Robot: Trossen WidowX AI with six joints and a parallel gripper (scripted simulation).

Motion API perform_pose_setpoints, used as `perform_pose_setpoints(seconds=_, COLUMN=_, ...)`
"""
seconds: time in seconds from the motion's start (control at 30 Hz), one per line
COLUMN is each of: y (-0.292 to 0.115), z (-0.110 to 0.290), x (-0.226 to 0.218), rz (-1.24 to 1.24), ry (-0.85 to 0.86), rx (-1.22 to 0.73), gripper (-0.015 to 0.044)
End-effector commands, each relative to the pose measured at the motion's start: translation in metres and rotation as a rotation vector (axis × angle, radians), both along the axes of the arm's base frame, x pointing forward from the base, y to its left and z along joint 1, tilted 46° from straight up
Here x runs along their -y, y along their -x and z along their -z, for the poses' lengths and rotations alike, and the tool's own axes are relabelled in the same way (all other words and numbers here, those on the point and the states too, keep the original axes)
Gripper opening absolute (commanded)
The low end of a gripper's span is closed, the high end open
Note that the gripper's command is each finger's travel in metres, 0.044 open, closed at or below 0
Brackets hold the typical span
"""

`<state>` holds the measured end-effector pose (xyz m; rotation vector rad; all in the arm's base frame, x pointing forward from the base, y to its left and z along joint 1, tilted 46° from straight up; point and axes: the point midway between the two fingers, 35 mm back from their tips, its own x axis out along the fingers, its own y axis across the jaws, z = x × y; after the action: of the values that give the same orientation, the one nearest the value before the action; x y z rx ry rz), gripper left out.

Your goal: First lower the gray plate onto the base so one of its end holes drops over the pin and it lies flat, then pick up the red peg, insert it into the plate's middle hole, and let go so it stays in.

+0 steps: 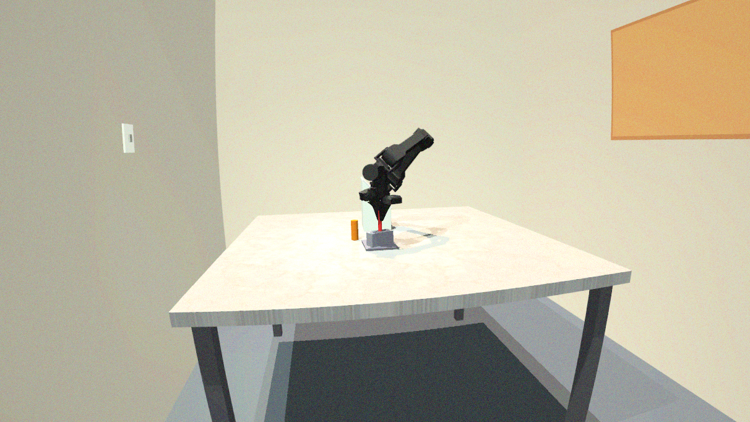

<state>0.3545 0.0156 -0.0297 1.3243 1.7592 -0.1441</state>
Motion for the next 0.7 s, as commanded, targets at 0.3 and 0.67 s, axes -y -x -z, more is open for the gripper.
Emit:
perform_pose_setpoints(seconds=0.3, y=-0.0001, z=0.0024, x=0.0000, rz=0.001, ry=-0.002, rx=-0.003, gripper=0.0000)
perform_pose_setpoints(seconds=0.67, y=-0.0006, z=0.0015, x=0.0005, rz=0.001, ry=0.000, rx=0.001, gripper=0.0000)
